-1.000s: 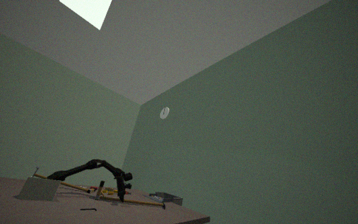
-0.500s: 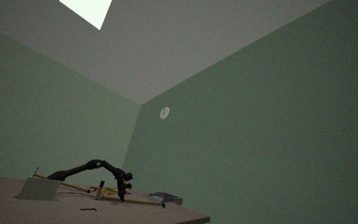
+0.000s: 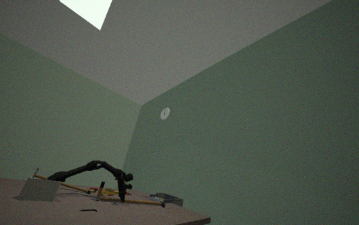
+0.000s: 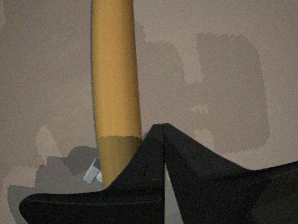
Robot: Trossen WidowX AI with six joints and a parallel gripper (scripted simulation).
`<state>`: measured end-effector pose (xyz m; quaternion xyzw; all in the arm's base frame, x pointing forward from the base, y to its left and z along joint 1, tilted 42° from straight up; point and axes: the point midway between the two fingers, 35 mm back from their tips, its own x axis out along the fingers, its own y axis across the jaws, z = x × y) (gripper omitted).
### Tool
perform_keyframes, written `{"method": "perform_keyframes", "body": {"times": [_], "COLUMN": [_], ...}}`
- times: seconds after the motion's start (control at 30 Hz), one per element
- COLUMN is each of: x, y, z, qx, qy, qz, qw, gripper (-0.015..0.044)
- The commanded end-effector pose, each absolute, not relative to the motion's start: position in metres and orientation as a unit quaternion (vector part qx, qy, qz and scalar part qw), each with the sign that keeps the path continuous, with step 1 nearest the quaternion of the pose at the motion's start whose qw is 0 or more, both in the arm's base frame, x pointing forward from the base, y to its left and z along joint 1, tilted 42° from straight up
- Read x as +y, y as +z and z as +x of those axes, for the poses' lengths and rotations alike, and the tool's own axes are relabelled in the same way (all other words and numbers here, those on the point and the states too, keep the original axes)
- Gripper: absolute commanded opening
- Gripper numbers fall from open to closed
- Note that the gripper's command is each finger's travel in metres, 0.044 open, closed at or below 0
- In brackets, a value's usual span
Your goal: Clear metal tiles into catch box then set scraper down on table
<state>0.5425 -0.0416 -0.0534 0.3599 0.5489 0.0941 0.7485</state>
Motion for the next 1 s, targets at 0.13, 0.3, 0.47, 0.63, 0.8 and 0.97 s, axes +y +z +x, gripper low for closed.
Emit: {"method": "perform_keyframes", "body": {"times": [0.13, 0.3, 0.47, 0.63, 0.8, 0.97], "x": [-0.034, -0.03, -0.027, -0.023, -0.019, -0.016], "y": [-0.046, -0.043, -0.04, -0.037, -0.034, -0.031], "z": [0.548, 0.549, 0.551, 0.553, 0.554, 0.556], "qx": [0.547, 0.547, 0.547, 0.546, 0.546, 0.546], "qy": [0.096, 0.096, 0.096, 0.097, 0.097, 0.097], "qz": [0.359, 0.359, 0.36, 0.36, 0.36, 0.36], "qw": [0.75, 0.75, 0.75, 0.75, 0.75, 0.75], "gripper": [0.0, 0.0, 0.0, 0.0, 0.0, 0.0]}}
